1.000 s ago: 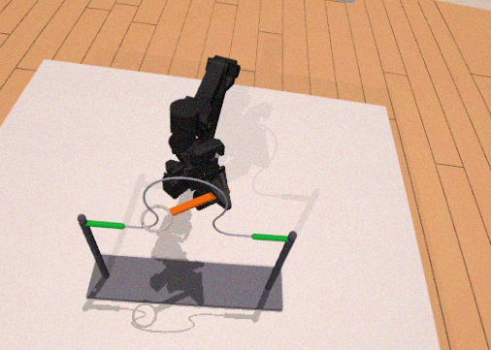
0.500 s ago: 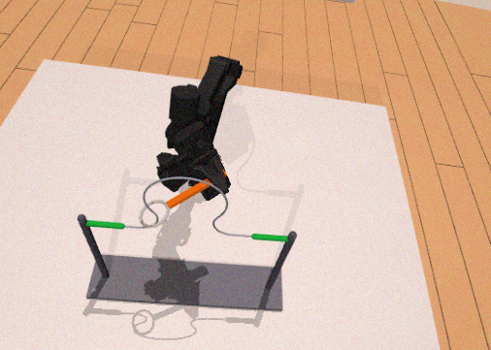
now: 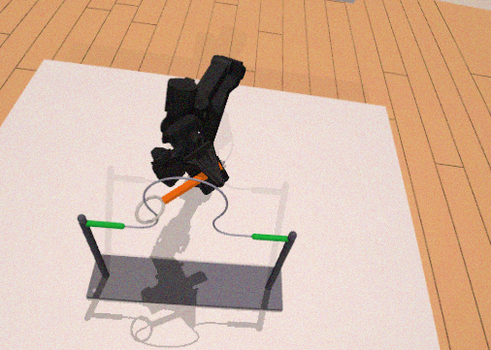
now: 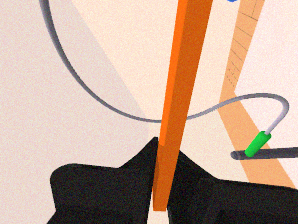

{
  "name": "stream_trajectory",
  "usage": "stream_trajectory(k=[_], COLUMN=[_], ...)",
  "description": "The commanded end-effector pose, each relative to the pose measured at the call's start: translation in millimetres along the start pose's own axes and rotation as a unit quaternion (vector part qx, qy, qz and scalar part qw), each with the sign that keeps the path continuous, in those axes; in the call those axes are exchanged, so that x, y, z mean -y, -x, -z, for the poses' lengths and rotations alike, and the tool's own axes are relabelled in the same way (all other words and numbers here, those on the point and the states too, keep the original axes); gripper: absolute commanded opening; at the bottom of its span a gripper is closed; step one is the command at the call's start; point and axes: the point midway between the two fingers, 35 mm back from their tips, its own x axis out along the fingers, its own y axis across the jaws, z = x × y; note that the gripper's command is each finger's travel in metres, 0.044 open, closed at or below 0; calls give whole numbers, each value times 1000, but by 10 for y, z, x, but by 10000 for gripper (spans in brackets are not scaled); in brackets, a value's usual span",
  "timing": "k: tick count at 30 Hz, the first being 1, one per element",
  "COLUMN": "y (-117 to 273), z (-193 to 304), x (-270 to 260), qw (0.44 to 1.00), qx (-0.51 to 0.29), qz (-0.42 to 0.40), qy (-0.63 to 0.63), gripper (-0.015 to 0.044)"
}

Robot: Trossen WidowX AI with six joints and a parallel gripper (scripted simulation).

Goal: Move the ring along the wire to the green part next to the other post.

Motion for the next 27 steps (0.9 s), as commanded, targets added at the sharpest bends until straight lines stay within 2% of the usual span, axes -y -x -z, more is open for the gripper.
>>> stream_trajectory(k=[1,27], y=[2,10], z=[1,-18], x=[-10,96], qw=[1000,983], qx=[-1,5], qz=[7,117], qy=[9,144], gripper=[-150,-150])
